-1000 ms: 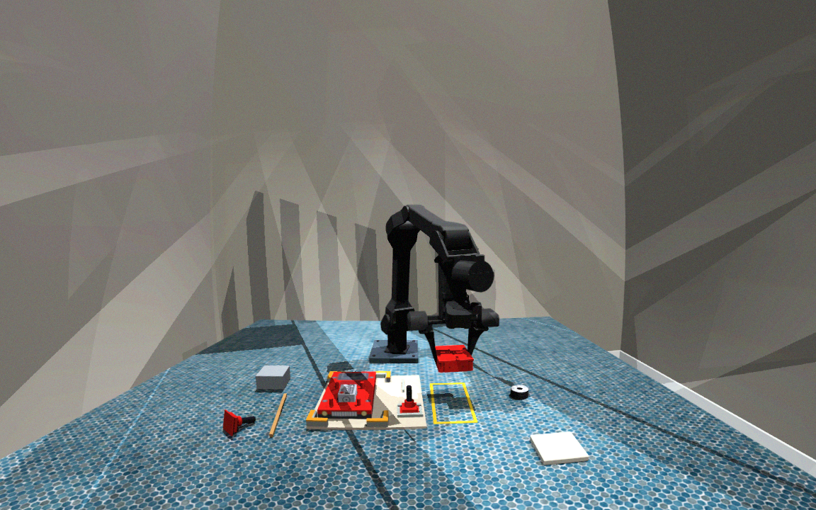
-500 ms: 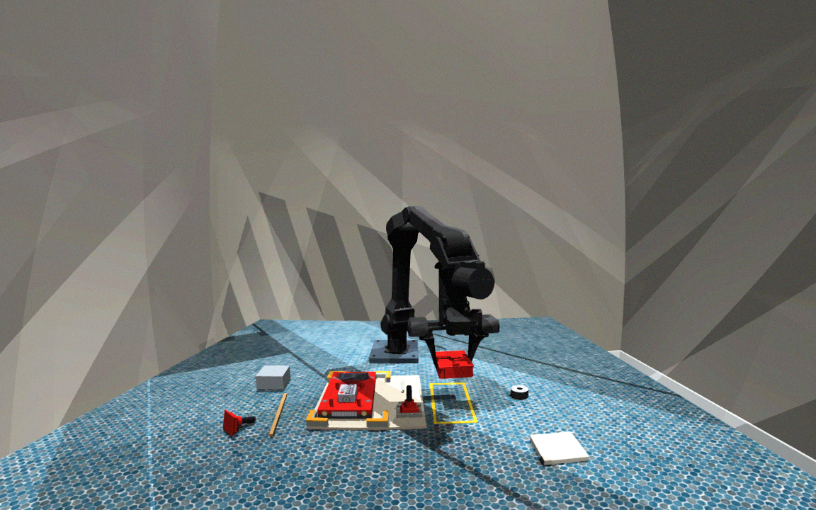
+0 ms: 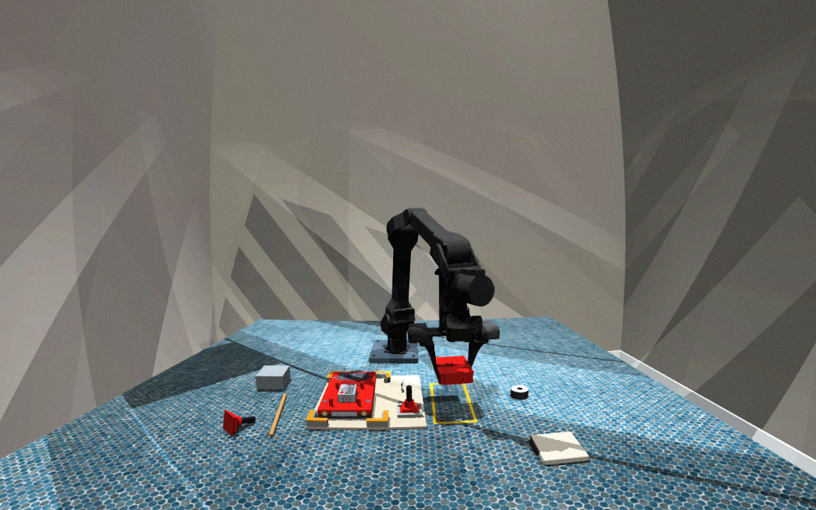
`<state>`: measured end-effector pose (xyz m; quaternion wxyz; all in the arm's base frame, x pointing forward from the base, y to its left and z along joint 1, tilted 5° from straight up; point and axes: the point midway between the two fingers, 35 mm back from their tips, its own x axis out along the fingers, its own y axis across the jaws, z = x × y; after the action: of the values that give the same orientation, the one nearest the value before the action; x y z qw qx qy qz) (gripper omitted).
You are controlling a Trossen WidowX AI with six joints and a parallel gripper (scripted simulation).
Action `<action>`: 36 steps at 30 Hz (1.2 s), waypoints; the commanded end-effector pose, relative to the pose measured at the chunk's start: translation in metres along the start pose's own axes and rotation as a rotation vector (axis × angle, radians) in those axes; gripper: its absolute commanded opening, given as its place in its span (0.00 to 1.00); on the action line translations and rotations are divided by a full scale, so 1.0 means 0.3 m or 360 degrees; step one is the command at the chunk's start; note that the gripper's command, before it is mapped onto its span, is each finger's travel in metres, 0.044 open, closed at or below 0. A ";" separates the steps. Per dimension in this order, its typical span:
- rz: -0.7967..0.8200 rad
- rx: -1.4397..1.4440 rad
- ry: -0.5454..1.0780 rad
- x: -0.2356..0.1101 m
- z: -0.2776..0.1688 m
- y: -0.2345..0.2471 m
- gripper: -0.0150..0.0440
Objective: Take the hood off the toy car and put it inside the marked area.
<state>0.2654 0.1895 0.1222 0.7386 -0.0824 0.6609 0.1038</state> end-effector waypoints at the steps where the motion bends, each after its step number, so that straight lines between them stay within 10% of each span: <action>1: -0.0007 0.0003 0.0001 0.017 -0.002 -0.003 0.25; 36: -0.0007 0.0003 0.0002 0.116 -0.007 -0.005 0.25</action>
<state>0.2676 0.1900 0.0915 0.7387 -0.0815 0.6611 0.1028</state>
